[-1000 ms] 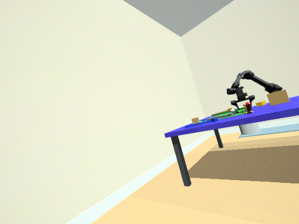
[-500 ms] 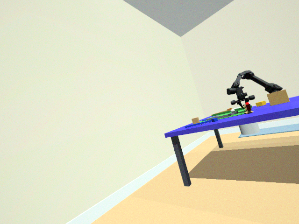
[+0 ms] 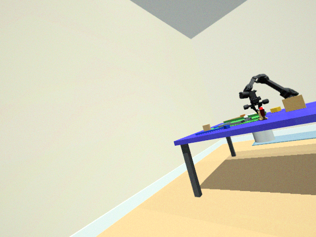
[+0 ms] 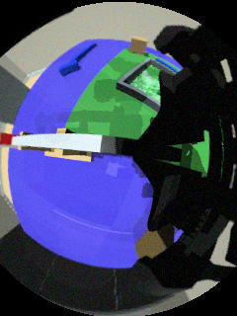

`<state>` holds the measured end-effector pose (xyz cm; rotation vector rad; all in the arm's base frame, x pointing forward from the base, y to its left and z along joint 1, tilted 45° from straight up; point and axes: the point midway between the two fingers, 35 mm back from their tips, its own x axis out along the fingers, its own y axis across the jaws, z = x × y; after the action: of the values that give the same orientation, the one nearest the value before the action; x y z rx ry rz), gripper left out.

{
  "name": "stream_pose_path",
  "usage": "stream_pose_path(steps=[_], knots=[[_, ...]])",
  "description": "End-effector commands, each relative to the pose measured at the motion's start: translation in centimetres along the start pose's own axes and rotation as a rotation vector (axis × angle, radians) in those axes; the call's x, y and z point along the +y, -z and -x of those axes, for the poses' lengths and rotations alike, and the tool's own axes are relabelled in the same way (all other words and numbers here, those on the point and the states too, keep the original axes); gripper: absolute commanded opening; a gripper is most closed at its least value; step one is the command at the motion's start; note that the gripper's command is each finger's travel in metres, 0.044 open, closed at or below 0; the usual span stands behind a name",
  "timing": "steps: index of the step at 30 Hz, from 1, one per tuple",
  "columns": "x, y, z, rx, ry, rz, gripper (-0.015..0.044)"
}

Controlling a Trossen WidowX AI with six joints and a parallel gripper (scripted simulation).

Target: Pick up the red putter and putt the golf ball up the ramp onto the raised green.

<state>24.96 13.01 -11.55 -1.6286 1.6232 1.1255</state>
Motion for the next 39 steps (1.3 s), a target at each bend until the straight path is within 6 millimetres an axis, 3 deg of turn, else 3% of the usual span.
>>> stream_pose_path(steps=[1, 10, 16, 28, 39], knots=[[-0.5, -1.1, 2.9, -0.024, 0.015, -0.005, 0.0000], [0.0, -2.3, 8.2, -0.024, 0.013, -0.004, 0.0000], [0.0, -1.8, 7.7, -0.011, 0.017, -0.014, 0.0000], [-0.2, 4.9, 11.3, 0.004, 0.064, -0.362, 0.0000], [0.7, 11.2, 13.9, 0.016, 0.111, -0.689, 0.0000]])
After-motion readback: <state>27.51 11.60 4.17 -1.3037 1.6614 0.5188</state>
